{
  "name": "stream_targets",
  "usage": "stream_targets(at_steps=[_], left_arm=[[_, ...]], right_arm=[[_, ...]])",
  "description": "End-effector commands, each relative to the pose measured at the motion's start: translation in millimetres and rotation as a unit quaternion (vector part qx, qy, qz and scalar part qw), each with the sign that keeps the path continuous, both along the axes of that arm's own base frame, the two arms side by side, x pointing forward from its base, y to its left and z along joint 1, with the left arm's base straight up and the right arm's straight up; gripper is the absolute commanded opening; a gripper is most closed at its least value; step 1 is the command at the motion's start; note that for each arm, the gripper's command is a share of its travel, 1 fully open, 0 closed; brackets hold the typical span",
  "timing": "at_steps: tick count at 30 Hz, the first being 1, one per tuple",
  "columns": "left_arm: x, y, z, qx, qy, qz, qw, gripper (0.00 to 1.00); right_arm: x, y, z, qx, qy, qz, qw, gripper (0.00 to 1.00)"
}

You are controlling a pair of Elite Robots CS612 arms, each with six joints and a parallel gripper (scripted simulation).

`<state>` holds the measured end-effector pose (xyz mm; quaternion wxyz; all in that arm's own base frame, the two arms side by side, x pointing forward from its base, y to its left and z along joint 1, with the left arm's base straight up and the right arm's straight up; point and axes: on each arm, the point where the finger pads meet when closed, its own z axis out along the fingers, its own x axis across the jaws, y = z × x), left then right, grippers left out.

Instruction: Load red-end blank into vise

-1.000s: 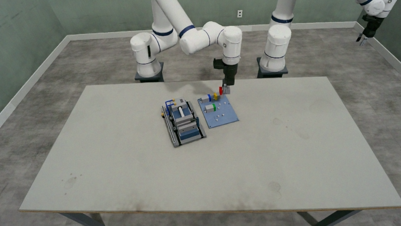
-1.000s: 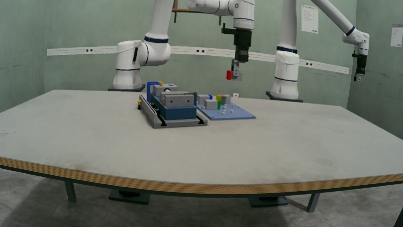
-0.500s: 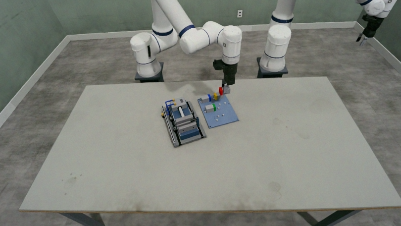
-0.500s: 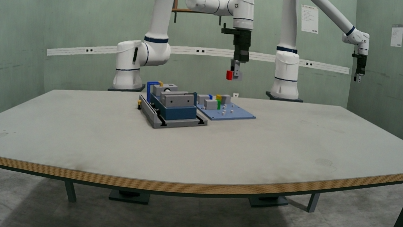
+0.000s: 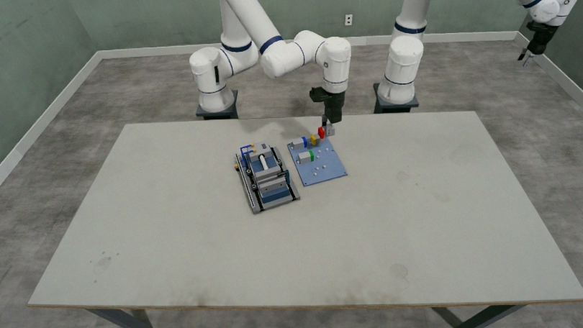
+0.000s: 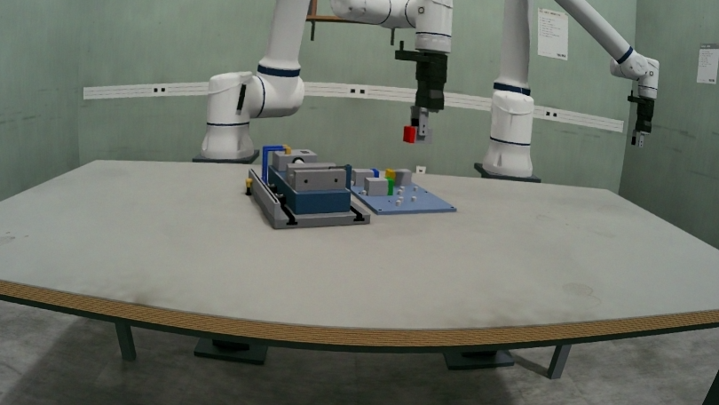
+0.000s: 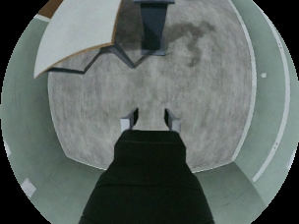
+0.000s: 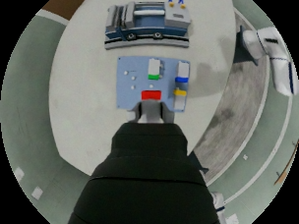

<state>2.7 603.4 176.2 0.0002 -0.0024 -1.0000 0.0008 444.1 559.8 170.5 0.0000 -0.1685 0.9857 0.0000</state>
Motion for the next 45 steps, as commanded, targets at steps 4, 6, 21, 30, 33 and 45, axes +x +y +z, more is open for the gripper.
stream_targets(at_steps=[4, 6, 21, 30, 33, 45], left_arm=[[0, 1, 0.7, 0.001, 0.0, 0.0, 1.0, 1.0], [0, 1, 0.7, 0.001, 0.0, 0.0, 1.0, 1.0], [0, 1, 0.7, 0.001, 0.0, 0.0, 1.0, 1.0], [0, 1, 0.7, 0.001, 0.0, 0.0, 1.0, 1.0], [0, 1, 0.7, 0.001, 0.0, 0.0, 1.0, 1.0], [0, 1, 0.7, 0.001, 0.0, 0.0, 1.0, 1.0]], right_arm=[[13, -15, 0.8, 0.001, -0.001, 0.003, 1.0, 0.0], [17, -20, 0.6, 0.001, -0.001, 0.003, 1.0, 0.0], [42, -52, -0.5, 0.001, -0.001, 0.003, 1.0, 0.0], [58, -73, -1.2, 0.001, -0.001, 0.003, 1.0, 0.0], [60, -75, -1.3, 0.001, -0.001, 0.003, 1.0, 0.0], [82, -104, -2.3, 0.001, -0.001, 0.003, 1.0, 0.0]])
